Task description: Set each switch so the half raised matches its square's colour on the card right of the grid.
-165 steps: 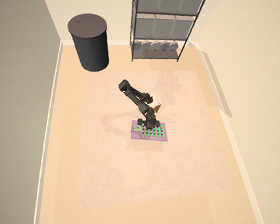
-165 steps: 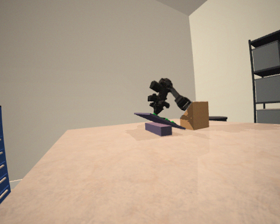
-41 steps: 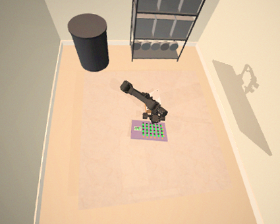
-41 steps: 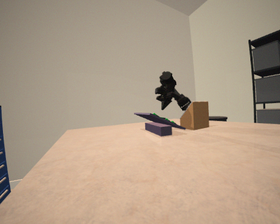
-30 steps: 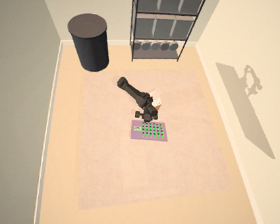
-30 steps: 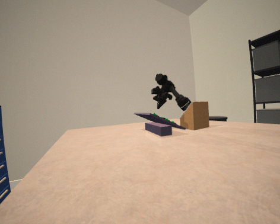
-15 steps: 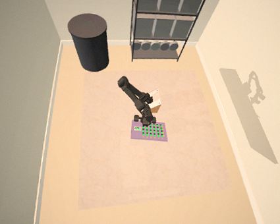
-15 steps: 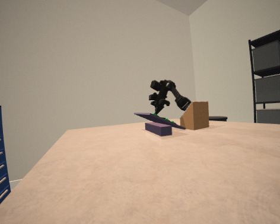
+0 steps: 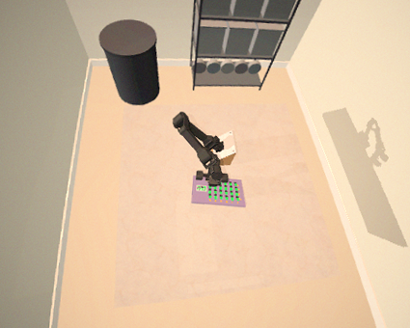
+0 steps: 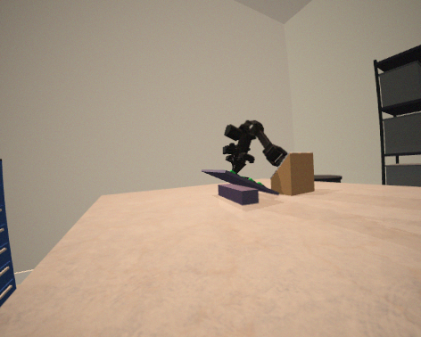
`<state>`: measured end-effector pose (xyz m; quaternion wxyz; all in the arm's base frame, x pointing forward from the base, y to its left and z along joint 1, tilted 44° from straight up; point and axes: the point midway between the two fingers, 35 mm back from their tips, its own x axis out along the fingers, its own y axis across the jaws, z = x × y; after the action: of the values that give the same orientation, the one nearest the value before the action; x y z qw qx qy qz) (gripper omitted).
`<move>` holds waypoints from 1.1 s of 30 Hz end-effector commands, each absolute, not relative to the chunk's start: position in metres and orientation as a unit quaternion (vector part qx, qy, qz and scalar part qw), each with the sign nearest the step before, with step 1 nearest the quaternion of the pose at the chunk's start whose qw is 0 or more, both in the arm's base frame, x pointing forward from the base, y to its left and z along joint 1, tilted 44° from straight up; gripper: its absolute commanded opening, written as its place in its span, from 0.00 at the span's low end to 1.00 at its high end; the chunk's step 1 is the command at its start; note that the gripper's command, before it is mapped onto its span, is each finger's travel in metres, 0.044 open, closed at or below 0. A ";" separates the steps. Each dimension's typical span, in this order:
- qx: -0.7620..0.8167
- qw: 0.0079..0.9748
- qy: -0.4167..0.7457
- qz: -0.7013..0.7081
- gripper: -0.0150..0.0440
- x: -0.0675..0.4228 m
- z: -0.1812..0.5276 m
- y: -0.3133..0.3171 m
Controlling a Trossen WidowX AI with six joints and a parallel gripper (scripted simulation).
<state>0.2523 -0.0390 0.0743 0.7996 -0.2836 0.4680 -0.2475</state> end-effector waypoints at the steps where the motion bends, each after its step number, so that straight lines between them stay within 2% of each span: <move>1: -0.285 0.799 0.469 -0.245 0.25 0.252 0.073 -0.039; 33: -0.285 0.799 0.469 -0.245 0.25 0.254 0.072 -0.041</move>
<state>0.2534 -0.0410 0.0723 0.7993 -0.2840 0.4683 -0.2473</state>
